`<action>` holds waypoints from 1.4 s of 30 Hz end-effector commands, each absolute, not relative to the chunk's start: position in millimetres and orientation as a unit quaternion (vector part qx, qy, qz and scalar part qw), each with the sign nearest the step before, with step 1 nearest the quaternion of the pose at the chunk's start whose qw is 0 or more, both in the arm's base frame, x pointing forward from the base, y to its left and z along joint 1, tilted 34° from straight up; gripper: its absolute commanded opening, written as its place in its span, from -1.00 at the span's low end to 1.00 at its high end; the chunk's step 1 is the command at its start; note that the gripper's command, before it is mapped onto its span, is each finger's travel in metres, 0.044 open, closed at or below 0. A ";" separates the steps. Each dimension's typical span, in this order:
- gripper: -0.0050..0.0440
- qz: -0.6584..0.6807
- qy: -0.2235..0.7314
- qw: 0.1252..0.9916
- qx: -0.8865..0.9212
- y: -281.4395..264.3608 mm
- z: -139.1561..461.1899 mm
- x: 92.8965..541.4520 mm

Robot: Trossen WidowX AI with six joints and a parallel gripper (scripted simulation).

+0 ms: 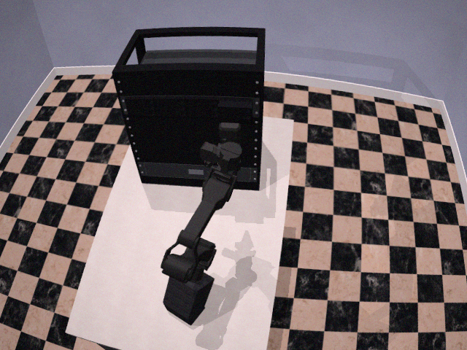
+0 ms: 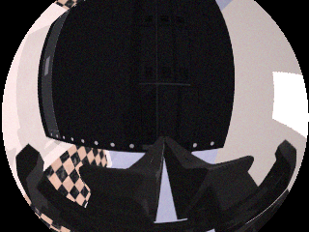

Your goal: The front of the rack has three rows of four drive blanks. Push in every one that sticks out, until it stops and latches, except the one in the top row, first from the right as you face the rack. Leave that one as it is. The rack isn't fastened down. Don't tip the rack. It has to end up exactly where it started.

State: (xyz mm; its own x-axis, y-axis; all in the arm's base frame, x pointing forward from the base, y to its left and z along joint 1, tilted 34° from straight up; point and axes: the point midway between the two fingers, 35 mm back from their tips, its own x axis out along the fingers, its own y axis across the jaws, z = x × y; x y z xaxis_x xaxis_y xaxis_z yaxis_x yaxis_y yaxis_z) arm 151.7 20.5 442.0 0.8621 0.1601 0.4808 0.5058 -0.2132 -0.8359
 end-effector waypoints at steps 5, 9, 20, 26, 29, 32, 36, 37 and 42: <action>-0.80 -0.153 -0.223 0.585 -0.764 21.1 447.1 147.0; -0.80 -0.153 -0.223 0.585 -0.764 21.1 447.3 147.4; -0.80 -0.153 -0.223 0.585 -0.764 23.5 454.4 159.7; -0.80 -0.153 -0.223 0.585 -0.764 26.7 464.3 176.8; -0.80 -0.153 -0.223 0.585 -0.764 27.2 465.6 179.0; -0.80 -0.153 -0.223 0.585 -0.764 27.2 465.6 179.0; -0.80 -0.153 -0.223 0.585 -0.764 27.2 465.6 179.0; -0.80 -0.153 -0.223 0.585 -0.764 27.2 465.6 179.0; -0.80 -0.153 -0.223 0.585 -0.764 27.2 465.6 179.0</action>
State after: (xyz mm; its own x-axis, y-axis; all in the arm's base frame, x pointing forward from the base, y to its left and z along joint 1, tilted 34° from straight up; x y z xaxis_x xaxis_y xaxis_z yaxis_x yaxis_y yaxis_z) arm 185.1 27.5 457.5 0.8652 0.1651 0.4735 0.5001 -0.2139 -0.8391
